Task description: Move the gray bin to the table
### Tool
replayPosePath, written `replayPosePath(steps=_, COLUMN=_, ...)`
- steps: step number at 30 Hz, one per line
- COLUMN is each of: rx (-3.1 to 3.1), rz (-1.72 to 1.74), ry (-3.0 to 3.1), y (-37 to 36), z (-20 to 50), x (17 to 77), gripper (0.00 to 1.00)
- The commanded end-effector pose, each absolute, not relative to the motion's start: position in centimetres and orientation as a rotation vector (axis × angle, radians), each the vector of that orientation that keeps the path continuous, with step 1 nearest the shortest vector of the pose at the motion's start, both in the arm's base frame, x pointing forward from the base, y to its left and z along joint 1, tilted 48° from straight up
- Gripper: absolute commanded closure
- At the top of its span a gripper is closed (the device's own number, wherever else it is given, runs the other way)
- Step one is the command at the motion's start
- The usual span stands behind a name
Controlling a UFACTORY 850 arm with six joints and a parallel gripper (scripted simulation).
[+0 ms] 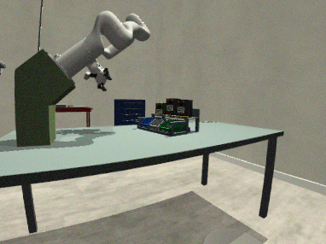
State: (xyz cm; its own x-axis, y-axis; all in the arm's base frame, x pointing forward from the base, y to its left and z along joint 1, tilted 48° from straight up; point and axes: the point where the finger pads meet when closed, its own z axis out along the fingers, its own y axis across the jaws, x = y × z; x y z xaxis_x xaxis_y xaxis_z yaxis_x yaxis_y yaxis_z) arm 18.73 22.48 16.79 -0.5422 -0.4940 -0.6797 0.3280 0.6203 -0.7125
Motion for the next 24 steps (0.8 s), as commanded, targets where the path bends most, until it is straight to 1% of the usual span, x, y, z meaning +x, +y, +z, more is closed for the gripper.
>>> replayPosePath(steps=1, rx=-0.109, rz=-0.977, ry=1.87, y=22.9, z=16.0, x=17.7, gripper=0.0)
replayPosePath(steps=10, rx=-0.109, rz=-0.977, ry=1.87, y=22.9, z=16.0, x=17.7, gripper=0.0)
replayPosePath(steps=15, rx=-0.013, rz=-0.688, ry=1.893, y=24.0, z=12.9, x=14.0, gripper=0.0)
replayPosePath(steps=24, rx=-0.013, rz=-0.688, ry=1.893, y=24.0, z=12.9, x=14.0, gripper=0.0)
